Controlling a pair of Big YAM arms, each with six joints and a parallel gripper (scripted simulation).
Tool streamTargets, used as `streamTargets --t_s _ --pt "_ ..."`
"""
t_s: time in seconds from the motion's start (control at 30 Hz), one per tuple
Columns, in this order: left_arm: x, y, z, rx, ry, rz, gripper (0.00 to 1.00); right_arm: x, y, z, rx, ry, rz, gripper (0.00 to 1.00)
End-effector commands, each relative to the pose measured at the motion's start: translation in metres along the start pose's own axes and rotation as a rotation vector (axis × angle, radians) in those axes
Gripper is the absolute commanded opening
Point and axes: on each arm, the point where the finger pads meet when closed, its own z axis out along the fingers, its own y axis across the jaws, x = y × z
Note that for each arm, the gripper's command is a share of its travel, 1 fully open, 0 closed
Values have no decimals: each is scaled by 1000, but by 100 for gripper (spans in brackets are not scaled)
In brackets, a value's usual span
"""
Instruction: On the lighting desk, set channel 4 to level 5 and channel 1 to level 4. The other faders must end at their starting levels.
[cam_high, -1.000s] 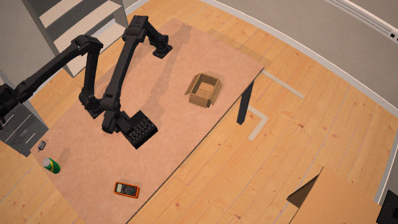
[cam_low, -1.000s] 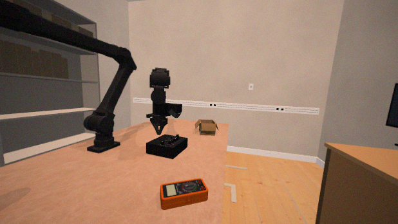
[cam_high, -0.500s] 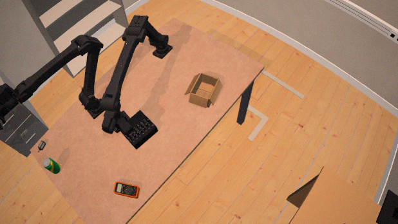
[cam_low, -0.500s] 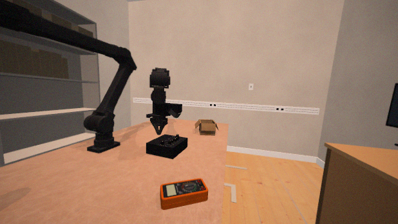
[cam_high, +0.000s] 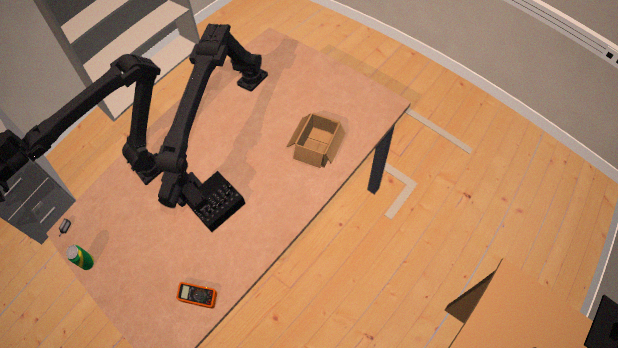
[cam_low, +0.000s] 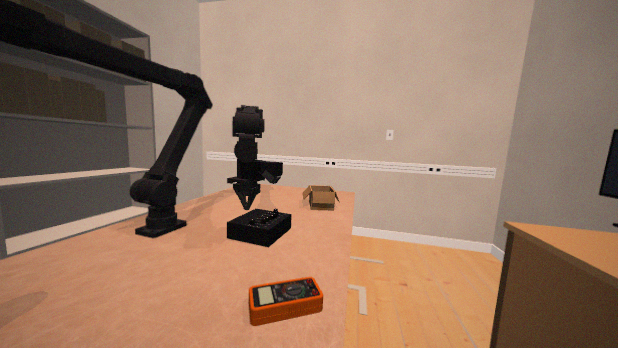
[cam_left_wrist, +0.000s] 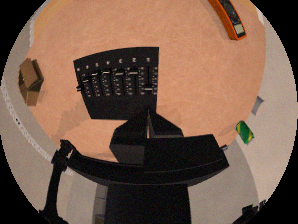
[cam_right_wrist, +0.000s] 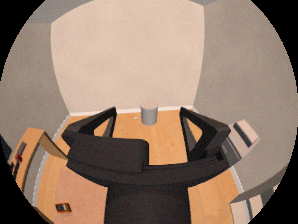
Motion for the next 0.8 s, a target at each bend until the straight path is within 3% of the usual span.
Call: streamTargets --t_s 0.0,0.4,0.5,0.77 --pt "-1 -6 3 7 -9 -8 0 -42 0 6 -1 -76 -13 100" --pt "1 -4 16 -1 -4 -7 0 -42 0 6 -1 -76 -13 100" --pt "-3 -11 6 18 -16 -7 0 -42 0 6 -1 -76 -13 100" --pt "1 -5 24 -2 -3 -6 0 -42 0 6 -1 -76 -13 100"
